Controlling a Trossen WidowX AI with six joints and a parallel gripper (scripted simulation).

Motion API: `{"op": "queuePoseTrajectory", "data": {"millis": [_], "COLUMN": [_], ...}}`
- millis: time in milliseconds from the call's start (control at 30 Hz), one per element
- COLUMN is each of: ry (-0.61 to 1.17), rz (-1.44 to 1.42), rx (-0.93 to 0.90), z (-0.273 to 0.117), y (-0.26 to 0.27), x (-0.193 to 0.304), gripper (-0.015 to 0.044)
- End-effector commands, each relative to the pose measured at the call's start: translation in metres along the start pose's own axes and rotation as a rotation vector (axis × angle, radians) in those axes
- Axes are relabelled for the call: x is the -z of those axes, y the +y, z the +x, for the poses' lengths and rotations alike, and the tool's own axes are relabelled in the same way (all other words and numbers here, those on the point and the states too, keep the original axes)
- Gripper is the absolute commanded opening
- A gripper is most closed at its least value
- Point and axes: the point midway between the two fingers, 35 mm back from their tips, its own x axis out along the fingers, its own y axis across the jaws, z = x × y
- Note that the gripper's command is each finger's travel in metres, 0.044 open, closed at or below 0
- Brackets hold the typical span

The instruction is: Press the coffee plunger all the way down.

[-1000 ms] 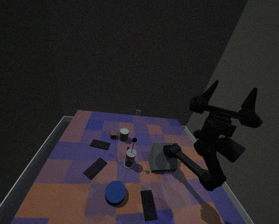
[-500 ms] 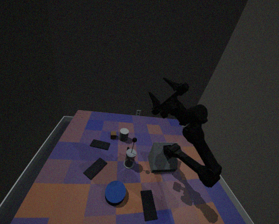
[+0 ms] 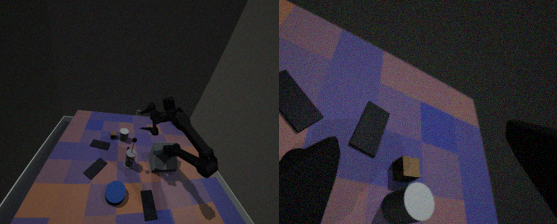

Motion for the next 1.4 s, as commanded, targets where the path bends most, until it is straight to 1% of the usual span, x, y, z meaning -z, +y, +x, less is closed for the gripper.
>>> {"op": "queuePoseTrajectory", "data": {"millis": [0,67,467,1367], "ry": [-0.102,-0.126,-0.119,-0.113], "rz": [0.457,0.535,0.549,0.547], "rx": [-0.321,-0.363,-0.343,-0.340], "z": [0.000,-0.001,0.027,0.061], "y": [0.044,0.048,0.084,0.093], "x": [0.017,0.017,0.056,0.050], "gripper": [0.0440,0.0440,0.0440,0.0440]}}
